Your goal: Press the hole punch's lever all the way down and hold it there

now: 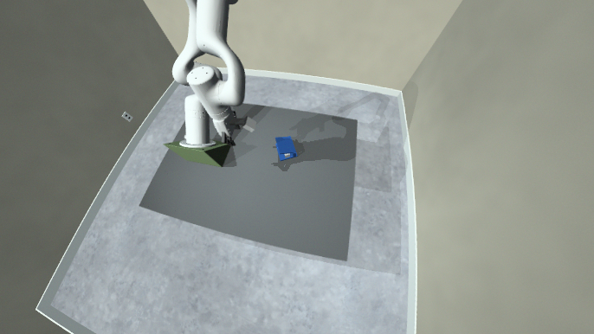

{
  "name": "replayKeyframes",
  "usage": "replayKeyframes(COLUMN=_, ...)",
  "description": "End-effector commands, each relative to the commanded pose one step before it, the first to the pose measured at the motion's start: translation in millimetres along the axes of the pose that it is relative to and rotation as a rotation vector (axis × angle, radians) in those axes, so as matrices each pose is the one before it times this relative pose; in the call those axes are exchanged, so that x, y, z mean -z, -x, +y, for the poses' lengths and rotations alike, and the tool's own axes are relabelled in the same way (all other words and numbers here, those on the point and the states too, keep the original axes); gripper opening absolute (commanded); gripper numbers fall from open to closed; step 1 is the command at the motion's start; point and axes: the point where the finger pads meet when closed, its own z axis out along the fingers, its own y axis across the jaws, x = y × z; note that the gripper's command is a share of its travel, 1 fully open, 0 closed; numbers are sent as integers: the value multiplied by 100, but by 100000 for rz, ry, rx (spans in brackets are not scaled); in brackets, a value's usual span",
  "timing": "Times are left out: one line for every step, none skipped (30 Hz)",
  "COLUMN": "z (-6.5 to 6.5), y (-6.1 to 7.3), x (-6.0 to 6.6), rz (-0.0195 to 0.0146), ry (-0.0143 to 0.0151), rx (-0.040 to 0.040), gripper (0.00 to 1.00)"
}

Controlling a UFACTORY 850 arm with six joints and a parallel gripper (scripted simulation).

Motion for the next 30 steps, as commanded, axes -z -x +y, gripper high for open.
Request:
replayKeyframes(z=-41, y=-1150, x=-141, rz=224, ry=286, rx=2008, gripper=100)
replayKeyframes(z=-195, y=-2032, x=-439, rz=275, ry=225, rx=3629, gripper=100)
replayKeyframes(z=-125, y=-1222, x=-304, rz=187, ry=93, rx=2191, gripper=100)
replayKeyframes(z=-45, y=-445, x=-118, rz=72, ry=26, rx=799, gripper=100)
replayKeyframes(z=-73, y=-676, x=-187, rz=114, ry=32, rx=1216, gripper=100)
replayKeyframes(z=-89, y=-781, x=-227, rz=138, ry=25, rx=1408, gripper=100)
replayKeyframes(z=-95, y=-789, x=-241, rz=146, ry=12, rx=1426, gripper=100)
replayKeyframes(z=-98, y=-771, x=-248, rz=149, ry=-1, rx=1397, gripper=100)
replayKeyframes(z=-101, y=-758, x=-255, rz=153, ry=-13, rx=1378, gripper=100)
replayKeyframes(z=-104, y=-754, x=-265, rz=159, ry=-25, rx=1374, gripper=100)
replayKeyframes(z=-108, y=-752, x=-275, rz=165, ry=-37, rx=1372, gripper=100)
replayKeyframes(z=-113, y=-750, x=-286, rz=171, ry=-49, rx=1372, gripper=100)
replayKeyframes(z=-117, y=-747, x=-296, rz=177, ry=-61, rx=1371, gripper=100)
replayKeyframes(z=-120, y=-743, x=-306, rz=182, ry=-72, rx=1367, gripper=100)
replayKeyframes(z=0, y=0, x=0, rz=0, ry=0, rx=0, gripper=100)
replayKeyframes(z=0, y=0, x=0, rz=0, ry=0, rx=0, gripper=100)
replayKeyframes(z=-396, y=-2120, x=-930, rz=556, ry=-272, rx=3926, gripper=100)
replayKeyframes(z=-96, y=-529, x=-247, rz=147, ry=-83, rx=982, gripper=100)
replayKeyframes(z=-109, y=-582, x=-279, rz=166, ry=-98, rx=1084, gripper=100)
replayKeyframes(z=-135, y=-699, x=-344, rz=205, ry=-128, rx=1305, gripper=100)
replayKeyframes(z=-148, y=-738, x=-374, rz=223, ry=-146, rx=1381, gripper=100)
replayKeyframes(z=-150, y=-730, x=-381, rz=228, ry=-157, rx=1370, gripper=100)
replayKeyframes(z=-152, y=-717, x=-385, rz=231, ry=-166, rx=1351, gripper=100)
replayKeyframes(z=-155, y=-710, x=-392, rz=235, ry=-175, rx=1341, gripper=100)
replayKeyframes(z=-135, y=-607, x=-344, rz=207, ry=-159, rx=1148, gripper=100)
replayKeyframes(z=-20, y=-91, x=-52, rz=31, ry=-25, rx=173, gripper=100)
replayKeyframes(z=0, y=0, x=0, rz=0, ry=0, rx=0, gripper=100)
replayKeyframes(z=0, y=0, x=0, rz=0, ry=0, rx=0, gripper=100)
replayKeyframes(z=0, y=0, x=0, rz=0, ry=0, rx=0, gripper=100)
replayKeyframes(z=0, y=0, x=0, rz=0, ry=0, rx=0, gripper=100)
